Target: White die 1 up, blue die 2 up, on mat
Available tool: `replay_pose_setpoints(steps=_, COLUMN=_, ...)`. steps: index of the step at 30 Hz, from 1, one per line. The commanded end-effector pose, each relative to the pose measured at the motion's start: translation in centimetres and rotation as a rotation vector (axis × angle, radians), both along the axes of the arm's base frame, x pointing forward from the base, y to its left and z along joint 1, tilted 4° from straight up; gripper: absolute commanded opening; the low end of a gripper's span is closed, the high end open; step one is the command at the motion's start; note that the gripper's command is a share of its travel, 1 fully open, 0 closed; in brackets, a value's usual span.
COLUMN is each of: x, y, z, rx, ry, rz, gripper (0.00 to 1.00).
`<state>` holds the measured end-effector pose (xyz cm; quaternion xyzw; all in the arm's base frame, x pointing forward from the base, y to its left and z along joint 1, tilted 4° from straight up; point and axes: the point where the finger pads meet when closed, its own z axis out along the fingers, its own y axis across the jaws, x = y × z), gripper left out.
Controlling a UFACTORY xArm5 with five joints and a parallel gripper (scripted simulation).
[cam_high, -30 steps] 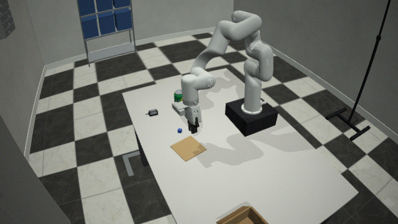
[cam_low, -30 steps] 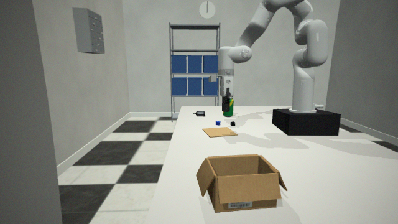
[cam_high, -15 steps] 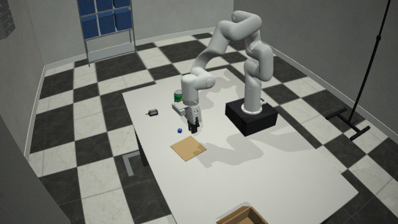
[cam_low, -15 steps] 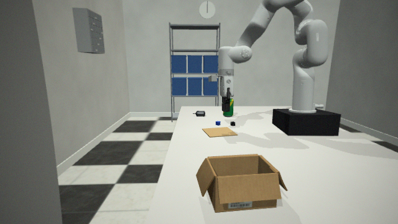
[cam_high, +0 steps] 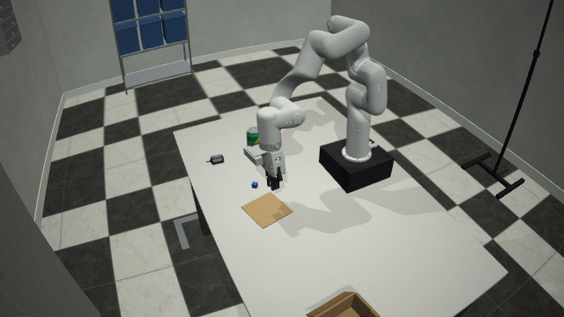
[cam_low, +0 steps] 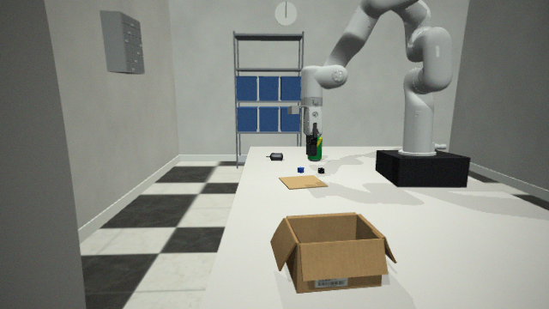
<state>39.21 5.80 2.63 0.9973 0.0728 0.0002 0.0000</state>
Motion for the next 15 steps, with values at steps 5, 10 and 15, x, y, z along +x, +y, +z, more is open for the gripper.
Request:
replay_pose_setpoints(steps=5, x=0.2, y=-0.1, z=-2.3, rx=0.0, ry=-0.003, rz=0.0, gripper=0.15)
replay_pose_setpoints(steps=10, x=0.3, y=-0.3, z=-4.8, rx=0.001, ry=-0.003, rz=0.0, gripper=0.15)
replay_pose_setpoints(steps=15, x=0.3, y=-0.5, z=-7.0, rx=0.001, ry=-0.004, rz=0.0, gripper=0.15)
